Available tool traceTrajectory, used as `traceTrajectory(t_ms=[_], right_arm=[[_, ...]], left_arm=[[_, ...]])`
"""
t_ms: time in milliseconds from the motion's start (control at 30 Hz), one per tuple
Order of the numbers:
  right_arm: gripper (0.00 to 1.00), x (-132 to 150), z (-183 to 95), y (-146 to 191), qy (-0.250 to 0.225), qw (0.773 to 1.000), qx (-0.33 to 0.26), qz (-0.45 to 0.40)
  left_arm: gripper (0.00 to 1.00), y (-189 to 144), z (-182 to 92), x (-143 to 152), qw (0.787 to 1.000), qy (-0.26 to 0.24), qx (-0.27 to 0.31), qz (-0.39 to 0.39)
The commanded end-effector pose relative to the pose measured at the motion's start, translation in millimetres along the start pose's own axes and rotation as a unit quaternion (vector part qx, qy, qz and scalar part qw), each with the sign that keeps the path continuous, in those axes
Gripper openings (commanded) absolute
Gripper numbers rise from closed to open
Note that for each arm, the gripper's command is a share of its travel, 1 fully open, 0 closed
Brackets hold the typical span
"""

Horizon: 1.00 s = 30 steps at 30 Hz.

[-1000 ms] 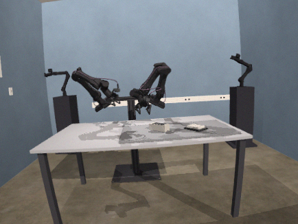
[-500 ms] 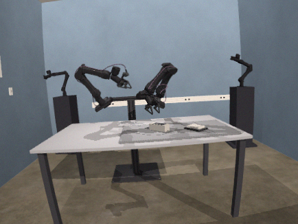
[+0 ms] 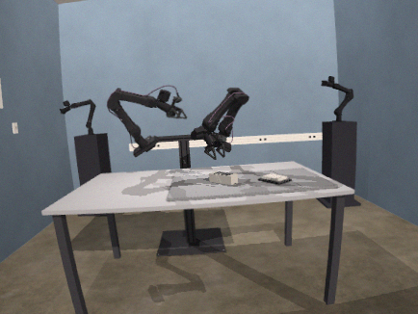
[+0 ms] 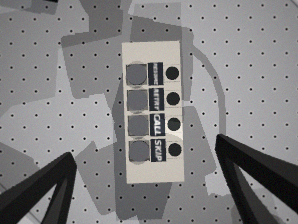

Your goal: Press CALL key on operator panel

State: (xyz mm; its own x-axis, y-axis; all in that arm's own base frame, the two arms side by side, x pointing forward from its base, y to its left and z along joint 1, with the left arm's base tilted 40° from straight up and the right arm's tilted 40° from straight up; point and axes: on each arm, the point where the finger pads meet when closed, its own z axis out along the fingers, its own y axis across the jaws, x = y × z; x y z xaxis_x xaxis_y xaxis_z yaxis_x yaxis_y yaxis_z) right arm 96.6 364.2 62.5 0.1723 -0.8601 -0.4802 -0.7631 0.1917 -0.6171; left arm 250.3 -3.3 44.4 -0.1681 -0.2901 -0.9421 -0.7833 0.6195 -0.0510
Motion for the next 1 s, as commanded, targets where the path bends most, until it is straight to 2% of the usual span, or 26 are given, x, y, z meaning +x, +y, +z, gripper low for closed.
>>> traceTrajectory(t_ms=[0, 400, 567, 633, 767, 967], right_arm=[[1.0, -17.2, -5.0, -2.9, -0.016, 1.0, 0.006, 0.015], [1.0, -12.4, -3.9, -4.2, -0.012, 1.0, 0.008, 0.014], [1.0, -12.4, -3.9, -4.2, -0.012, 1.0, 0.008, 0.014], [1.0, -12.4, -3.9, -4.2, -0.012, 1.0, 0.008, 0.014], [1.0, -12.4, -3.9, -4.2, -0.012, 1.0, 0.008, 0.014], [1.0, -12.4, -3.9, -4.2, -0.012, 1.0, 0.008, 0.014]], left_arm=[[1.0, -5.1, -2.4, 0.0, 1.0, -0.003, 0.0, 0.002], [1.0, -5.1, -2.4, 0.0, 1.0, -0.003, 0.0, 0.002], [0.43, -13.8, -0.6, 6.9, 1.0, 0.025, 0.009, 0.007], [0.43, -13.8, -0.6, 6.9, 1.0, 0.025, 0.009, 0.007], [0.0, -12.8, 5.9, 17.1, 0.995, 0.089, 0.021, 0.04], [0.0, -4.5, 20.5, 21.4, 0.979, 0.192, 0.032, 0.058]])
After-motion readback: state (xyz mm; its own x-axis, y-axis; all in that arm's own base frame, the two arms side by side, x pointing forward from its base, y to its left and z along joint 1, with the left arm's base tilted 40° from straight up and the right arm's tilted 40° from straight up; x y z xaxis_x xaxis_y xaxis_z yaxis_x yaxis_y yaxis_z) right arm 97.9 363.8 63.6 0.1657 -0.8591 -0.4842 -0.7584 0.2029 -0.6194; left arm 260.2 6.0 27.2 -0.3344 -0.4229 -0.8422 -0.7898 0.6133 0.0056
